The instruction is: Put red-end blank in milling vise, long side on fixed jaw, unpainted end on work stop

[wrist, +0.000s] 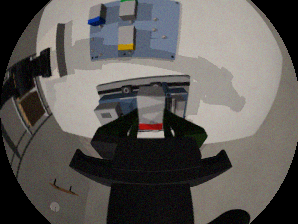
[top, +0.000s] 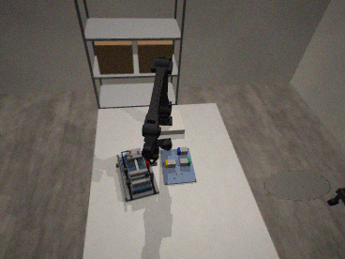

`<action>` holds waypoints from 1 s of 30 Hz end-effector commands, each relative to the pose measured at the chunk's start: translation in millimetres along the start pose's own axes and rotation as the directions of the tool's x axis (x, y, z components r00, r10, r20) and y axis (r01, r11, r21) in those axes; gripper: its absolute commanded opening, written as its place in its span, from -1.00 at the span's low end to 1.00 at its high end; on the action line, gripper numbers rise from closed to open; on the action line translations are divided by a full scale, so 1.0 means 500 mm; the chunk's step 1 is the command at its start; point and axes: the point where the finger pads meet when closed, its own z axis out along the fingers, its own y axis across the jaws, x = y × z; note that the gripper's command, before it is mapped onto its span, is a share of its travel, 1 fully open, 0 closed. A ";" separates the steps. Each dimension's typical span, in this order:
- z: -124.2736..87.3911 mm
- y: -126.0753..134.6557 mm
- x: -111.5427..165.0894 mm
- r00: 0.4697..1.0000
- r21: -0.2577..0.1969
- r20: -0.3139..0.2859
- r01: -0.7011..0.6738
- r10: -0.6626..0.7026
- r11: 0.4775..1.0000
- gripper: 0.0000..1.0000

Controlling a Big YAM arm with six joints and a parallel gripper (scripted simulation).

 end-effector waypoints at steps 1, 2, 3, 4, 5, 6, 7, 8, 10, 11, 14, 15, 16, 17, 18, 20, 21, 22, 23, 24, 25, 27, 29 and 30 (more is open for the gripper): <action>-0.040 -0.058 0.055 0.998 0.039 -0.017 0.057 -0.056 0.998 -1.00; -0.040 -0.058 0.055 0.998 0.039 -0.017 0.057 -0.056 0.998 -1.00; -0.040 -0.058 0.055 0.998 0.039 -0.017 0.057 -0.056 0.998 -1.00; -0.038 -0.065 0.067 0.998 0.039 -0.015 0.060 -0.060 0.997 -1.00; -0.036 -0.072 0.079 0.998 0.039 -0.016 0.064 -0.063 0.997 -1.00; -0.033 -0.078 0.090 0.998 0.038 -0.017 0.067 -0.066 0.997 -1.00; -0.031 -0.084 0.101 0.997 0.038 -0.018 0.070 -0.069 0.997 -1.00; -0.029 -0.089 0.111 0.997 0.037 -0.018 0.072 -0.072 0.997 -1.00; -0.024 -0.098 0.129 0.997 0.036 -0.020 0.077 -0.077 0.996 -1.00; -0.023 -0.101 0.137 0.997 0.036 -0.020 0.079 -0.079 0.996 -1.00; -0.018 -0.110 0.155 0.996 0.035 -0.021 0.084 -0.084 0.996 -1.00; -0.029 -0.111 0.160 0.996 0.046 -0.027 0.085 -0.084 0.995 -1.00; -0.046 -0.112 0.164 0.996 0.061 -0.036 0.085 -0.083 0.994 -1.00; -0.049 -0.116 0.161 0.996 0.064 -0.037 0.089 -0.087 0.994 -1.00; -0.038 -0.121 0.156 0.995 0.055 -0.032 0.095 -0.093 0.994 -1.00; -0.038 -0.121 0.156 0.995 0.055 -0.032 0.095 -0.093 0.994 -1.00; -0.024 -0.125 0.152 0.995 0.044 -0.026 0.100 -0.099 0.994 -1.00; -0.017 -0.123 0.159 0.996 0.039 -0.023 0.092 -0.092 0.995 -1.00; -0.020 -0.122 0.162 0.996 0.042 -0.024 0.090 -0.089 0.995 -1.00; -0.031 -0.122 0.164 0.996 0.050 -0.029 0.088 -0.087 0.995 -1.00; -0.041 -0.121 0.164 0.996 0.059 -0.034 0.088 -0.086 0.994 -1.00; -0.044 -0.121 0.164 0.996 0.061 -0.036 0.088 -0.086 0.994 -1.00; -0.044 -0.121 0.164 0.996 0.061 -0.036 0.088 -0.086 0.994 -1.00; -0.044 -0.121 0.164 0.996 0.061 -0.036 0.088 -0.086 0.994 -1.00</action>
